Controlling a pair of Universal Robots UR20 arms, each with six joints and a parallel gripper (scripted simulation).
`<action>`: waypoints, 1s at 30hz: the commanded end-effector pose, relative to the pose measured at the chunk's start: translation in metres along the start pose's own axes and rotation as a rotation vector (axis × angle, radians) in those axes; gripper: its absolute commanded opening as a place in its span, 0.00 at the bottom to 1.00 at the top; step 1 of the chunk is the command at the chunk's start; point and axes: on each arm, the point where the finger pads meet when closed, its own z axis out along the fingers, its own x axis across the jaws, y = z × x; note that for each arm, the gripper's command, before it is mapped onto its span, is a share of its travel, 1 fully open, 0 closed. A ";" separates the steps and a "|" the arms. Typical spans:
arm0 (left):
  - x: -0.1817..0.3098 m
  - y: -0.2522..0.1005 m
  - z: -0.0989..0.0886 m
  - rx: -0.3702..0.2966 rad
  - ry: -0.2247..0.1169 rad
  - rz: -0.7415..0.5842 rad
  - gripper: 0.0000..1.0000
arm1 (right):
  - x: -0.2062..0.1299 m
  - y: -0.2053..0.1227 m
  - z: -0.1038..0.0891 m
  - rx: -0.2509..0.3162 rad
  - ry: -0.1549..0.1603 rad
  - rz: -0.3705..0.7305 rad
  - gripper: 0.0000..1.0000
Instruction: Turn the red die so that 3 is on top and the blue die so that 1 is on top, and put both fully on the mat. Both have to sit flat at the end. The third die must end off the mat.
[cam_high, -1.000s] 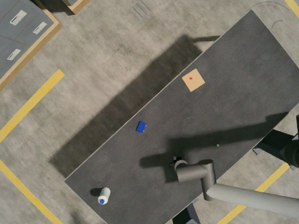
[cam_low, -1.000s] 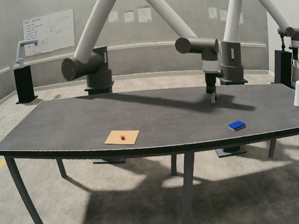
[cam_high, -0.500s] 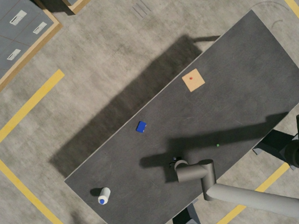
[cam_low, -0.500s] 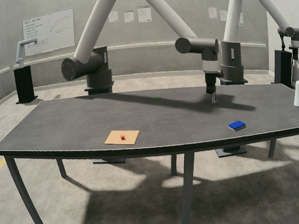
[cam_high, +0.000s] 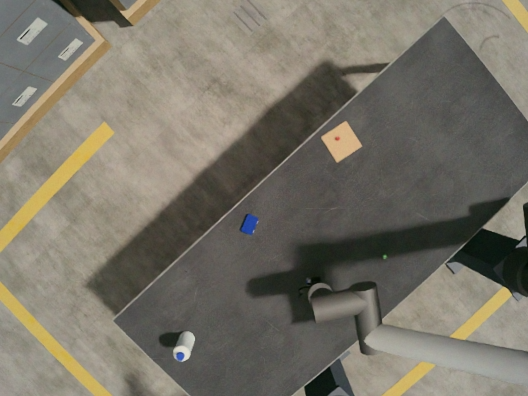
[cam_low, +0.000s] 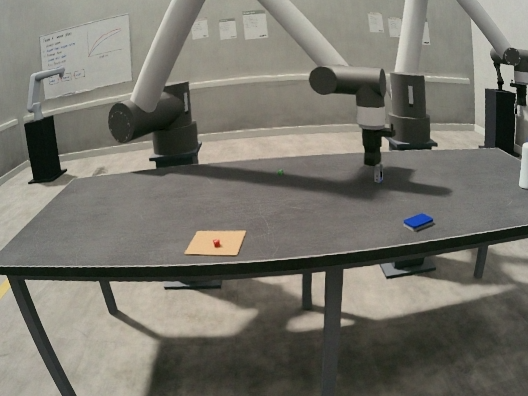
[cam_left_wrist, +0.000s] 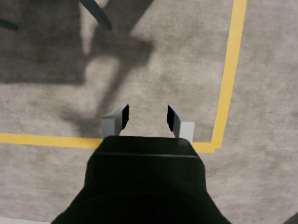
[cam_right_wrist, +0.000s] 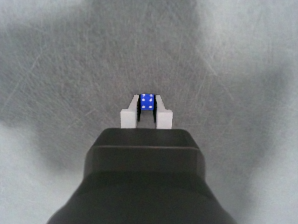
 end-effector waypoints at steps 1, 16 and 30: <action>0.000 0.000 -0.001 -0.001 0.000 0.000 1.00 | 0.000 -0.001 -0.001 0.001 0.000 0.000 0.34; 0.000 0.000 -0.001 -0.001 0.000 0.000 1.00 | 0.000 -0.001 -0.015 0.001 0.000 0.000 0.34; 0.000 0.000 -0.001 -0.001 0.000 0.000 1.00 | 0.000 0.000 -0.094 0.001 0.000 0.000 0.34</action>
